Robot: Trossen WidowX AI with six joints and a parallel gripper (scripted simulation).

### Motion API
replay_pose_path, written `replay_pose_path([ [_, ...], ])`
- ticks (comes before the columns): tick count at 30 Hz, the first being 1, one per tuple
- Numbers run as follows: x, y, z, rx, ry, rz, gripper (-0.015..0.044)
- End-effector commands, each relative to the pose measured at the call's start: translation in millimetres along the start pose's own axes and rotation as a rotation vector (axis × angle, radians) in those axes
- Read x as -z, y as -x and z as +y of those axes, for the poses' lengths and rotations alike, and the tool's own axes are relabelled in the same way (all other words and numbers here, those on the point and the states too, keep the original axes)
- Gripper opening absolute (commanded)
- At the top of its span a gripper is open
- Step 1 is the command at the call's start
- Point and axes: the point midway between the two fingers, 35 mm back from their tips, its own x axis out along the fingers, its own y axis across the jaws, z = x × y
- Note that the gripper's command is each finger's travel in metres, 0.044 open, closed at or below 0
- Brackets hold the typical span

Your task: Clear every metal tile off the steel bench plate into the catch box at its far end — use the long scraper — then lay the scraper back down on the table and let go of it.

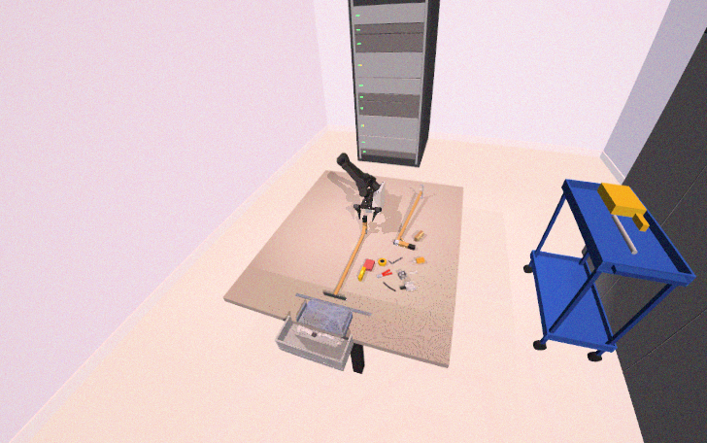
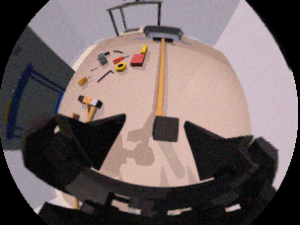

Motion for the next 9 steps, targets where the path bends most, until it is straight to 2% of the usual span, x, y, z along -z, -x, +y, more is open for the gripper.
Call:
replay_pose_path([
  [1,-7,10,1,0.000,-0.008,-0.005,0.0440],
  [9,-15,30,4,-0.003,-0.009,0.000,0.0440],
])
